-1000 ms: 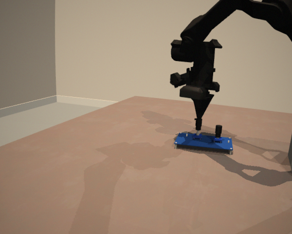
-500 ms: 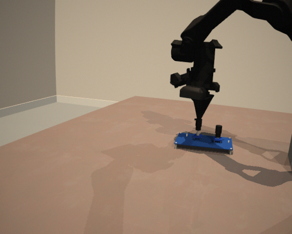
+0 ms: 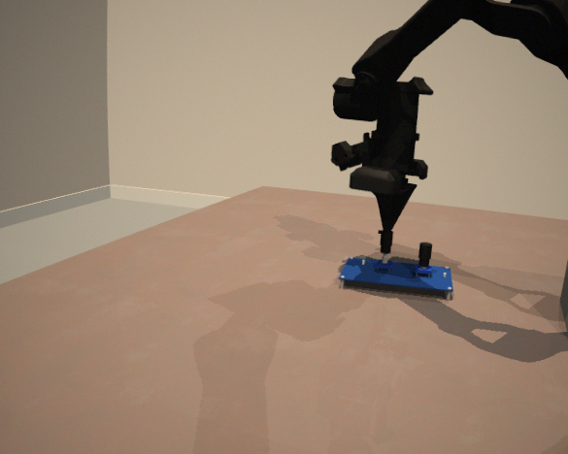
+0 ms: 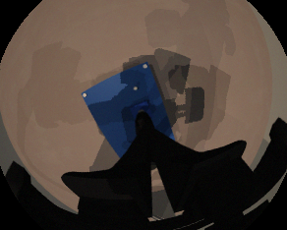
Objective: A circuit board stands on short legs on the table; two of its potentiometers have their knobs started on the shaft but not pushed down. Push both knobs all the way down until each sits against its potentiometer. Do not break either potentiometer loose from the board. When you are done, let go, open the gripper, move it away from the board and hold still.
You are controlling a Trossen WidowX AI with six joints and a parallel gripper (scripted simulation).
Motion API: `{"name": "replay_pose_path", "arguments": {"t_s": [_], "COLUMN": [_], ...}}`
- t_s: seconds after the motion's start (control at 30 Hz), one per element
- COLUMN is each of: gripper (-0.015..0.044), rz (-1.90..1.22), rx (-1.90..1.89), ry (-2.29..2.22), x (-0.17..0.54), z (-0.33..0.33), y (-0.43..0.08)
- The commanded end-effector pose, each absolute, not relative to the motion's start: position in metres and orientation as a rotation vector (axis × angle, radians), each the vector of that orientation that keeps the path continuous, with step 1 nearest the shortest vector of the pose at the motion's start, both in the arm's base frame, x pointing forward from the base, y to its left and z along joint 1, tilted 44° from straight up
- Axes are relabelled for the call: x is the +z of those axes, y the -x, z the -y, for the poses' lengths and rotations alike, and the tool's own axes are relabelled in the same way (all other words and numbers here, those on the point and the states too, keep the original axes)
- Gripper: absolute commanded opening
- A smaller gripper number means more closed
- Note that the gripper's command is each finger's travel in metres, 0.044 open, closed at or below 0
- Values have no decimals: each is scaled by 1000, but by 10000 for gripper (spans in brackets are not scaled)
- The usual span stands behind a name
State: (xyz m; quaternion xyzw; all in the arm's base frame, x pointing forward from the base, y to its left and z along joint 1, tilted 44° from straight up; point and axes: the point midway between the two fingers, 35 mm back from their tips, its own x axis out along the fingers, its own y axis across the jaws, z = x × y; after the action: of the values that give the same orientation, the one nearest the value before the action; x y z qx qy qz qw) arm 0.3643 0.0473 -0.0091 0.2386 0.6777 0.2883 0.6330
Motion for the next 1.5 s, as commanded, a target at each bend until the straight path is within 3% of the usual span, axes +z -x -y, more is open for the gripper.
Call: {"name": "replay_pose_path", "arguments": {"t_s": [0.0, 1.47], "gripper": [0, 0], "rz": [-1559, -1559], "rx": [675, 675], "ry": [-535, -535], "x": [-15, -19], "z": [-57, -61], "y": [-364, -364]}}
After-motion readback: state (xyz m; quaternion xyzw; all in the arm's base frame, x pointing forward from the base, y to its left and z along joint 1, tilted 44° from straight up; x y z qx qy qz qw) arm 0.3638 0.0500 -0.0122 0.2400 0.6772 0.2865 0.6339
